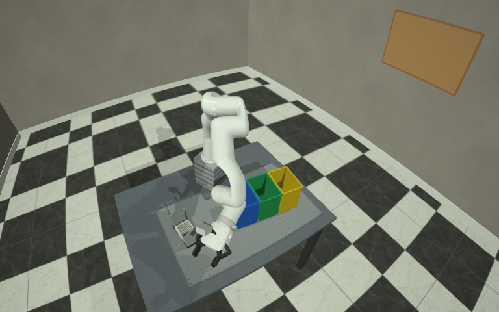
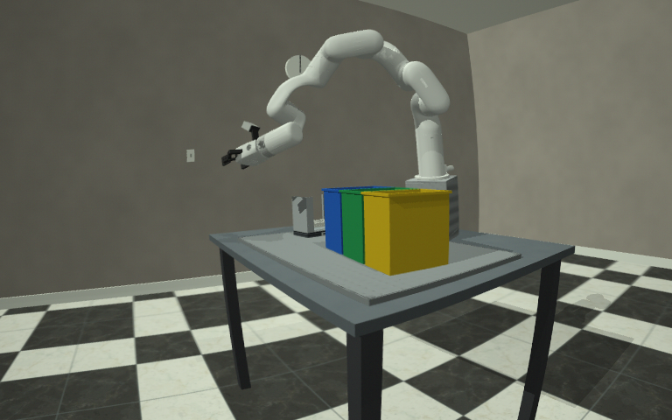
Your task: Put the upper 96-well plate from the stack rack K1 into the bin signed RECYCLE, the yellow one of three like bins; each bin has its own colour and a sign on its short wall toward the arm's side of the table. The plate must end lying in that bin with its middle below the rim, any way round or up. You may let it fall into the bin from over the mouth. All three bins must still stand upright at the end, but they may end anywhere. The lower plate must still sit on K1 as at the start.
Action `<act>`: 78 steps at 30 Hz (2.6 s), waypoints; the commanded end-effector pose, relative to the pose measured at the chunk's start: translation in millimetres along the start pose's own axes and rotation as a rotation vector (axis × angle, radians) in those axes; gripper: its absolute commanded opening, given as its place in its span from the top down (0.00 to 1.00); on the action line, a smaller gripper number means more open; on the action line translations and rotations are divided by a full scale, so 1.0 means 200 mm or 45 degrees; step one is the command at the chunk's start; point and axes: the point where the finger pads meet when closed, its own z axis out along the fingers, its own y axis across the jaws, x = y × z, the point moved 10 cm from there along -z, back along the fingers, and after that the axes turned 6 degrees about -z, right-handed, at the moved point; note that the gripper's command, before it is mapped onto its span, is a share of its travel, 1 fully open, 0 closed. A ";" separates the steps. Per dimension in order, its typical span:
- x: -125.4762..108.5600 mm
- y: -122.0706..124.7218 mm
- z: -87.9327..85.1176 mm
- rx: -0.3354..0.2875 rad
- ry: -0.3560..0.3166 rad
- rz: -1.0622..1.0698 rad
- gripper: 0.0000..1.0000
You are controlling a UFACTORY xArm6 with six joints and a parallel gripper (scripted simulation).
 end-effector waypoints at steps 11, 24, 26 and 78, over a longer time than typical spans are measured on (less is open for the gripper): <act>0.04 0.17 0.01 -0.211 -0.115 -0.246 0.00; 0.06 0.30 0.00 -0.333 -0.245 -0.422 0.00; 0.07 0.33 0.00 -0.366 -0.295 -0.478 0.00; 0.13 0.92 -0.19 -0.188 -1.374 -1.201 0.00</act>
